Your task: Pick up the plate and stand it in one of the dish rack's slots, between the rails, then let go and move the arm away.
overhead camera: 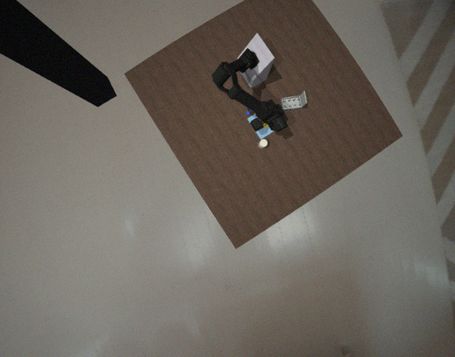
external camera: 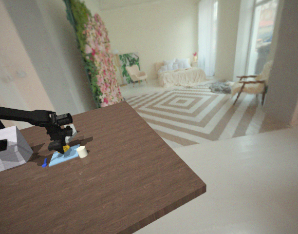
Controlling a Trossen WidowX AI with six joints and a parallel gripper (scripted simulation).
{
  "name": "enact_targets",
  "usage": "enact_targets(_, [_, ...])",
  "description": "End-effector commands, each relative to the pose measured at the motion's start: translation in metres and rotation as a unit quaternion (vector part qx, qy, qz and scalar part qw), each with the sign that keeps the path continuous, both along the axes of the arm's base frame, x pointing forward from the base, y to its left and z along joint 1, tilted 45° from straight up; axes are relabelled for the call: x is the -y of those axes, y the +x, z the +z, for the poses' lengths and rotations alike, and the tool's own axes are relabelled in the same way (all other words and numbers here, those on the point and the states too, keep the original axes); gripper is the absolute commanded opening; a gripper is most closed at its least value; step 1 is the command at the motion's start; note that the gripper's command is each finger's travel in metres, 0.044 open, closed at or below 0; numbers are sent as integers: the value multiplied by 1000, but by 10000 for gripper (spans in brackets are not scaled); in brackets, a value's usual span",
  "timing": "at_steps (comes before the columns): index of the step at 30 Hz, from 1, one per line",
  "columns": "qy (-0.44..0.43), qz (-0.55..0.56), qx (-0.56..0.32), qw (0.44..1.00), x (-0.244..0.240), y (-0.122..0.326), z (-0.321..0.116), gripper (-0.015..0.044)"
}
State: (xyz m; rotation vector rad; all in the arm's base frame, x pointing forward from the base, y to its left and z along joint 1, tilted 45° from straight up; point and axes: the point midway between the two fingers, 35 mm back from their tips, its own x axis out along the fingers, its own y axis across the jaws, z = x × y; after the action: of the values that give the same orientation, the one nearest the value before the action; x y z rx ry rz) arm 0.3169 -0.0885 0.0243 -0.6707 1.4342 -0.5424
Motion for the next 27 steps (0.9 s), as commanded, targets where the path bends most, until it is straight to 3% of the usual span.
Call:
enact_targets(1, [6,2,4,1000,-20,5,16,0])
enact_targets(27, [0,-1,4,1000,-110,1,100,0])
